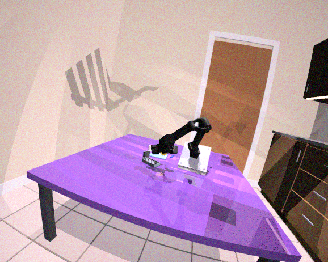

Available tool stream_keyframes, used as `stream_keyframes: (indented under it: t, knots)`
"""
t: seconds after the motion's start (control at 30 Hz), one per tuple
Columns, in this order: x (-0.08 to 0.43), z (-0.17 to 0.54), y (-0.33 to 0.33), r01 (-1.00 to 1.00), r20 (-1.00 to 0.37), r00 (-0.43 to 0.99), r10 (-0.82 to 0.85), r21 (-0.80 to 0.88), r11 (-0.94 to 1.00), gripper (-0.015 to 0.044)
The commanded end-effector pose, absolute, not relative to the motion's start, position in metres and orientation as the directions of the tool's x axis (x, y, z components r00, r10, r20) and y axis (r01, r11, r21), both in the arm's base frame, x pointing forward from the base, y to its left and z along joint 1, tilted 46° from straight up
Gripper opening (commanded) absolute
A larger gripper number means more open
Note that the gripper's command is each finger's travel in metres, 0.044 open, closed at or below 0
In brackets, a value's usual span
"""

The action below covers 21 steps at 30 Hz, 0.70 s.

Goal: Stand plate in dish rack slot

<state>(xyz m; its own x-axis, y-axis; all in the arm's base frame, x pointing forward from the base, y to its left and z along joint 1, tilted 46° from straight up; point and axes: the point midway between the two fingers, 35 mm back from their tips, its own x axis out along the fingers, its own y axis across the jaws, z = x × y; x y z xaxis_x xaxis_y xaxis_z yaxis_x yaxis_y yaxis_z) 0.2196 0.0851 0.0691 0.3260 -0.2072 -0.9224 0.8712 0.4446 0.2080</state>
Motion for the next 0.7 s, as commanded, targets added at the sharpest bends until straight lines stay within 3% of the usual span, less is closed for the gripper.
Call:
stream_keyframes:
  t: [0.0,0.67]
  knots:
    - [0.222,0.069,0.089,0.841,-0.885,0.401,-0.237,0.253,0.478,0.0000]
    - [0.224,0.084,0.119,0.613,-0.615,0.746,-0.257,0.482,0.625,0.0000]
